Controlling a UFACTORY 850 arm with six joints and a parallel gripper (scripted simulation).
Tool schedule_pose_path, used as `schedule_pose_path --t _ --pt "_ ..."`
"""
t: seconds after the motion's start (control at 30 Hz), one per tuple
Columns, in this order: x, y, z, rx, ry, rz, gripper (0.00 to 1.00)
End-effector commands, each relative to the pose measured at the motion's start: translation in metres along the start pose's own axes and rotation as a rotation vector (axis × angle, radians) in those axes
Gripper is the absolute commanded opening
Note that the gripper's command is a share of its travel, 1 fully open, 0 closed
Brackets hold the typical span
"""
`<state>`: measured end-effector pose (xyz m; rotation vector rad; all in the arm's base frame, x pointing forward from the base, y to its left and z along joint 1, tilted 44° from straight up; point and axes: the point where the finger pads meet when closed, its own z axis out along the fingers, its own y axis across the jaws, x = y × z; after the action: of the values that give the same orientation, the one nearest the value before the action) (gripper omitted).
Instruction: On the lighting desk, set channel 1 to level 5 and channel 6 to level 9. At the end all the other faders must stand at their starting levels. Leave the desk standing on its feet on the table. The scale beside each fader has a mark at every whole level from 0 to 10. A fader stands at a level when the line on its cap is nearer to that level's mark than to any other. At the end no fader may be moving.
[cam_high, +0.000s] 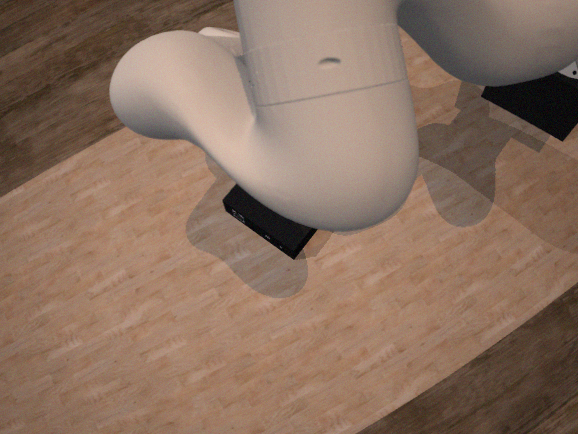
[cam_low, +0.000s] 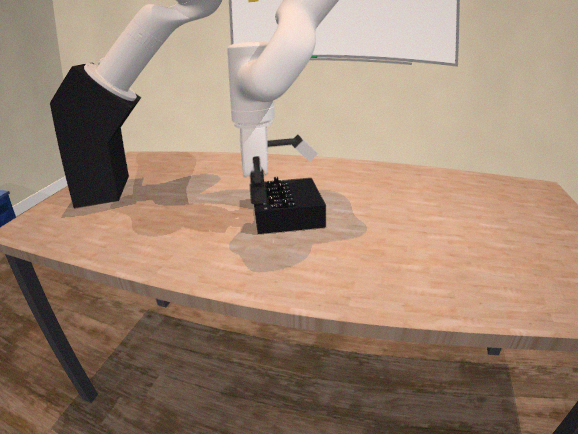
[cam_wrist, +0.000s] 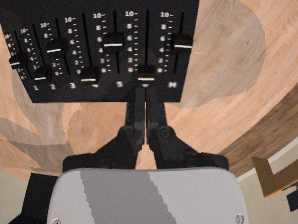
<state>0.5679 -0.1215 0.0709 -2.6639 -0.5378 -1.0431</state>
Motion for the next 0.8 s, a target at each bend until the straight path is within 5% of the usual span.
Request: schedule_pose_path --t 0.0,0.77 --pt "0.0005 0.0004 -0.0003 -0.001 0.001 0.000 0.00" --pt "0.0048 0.0004 -0.0003 -0.001 0.001 0.000 0.00"
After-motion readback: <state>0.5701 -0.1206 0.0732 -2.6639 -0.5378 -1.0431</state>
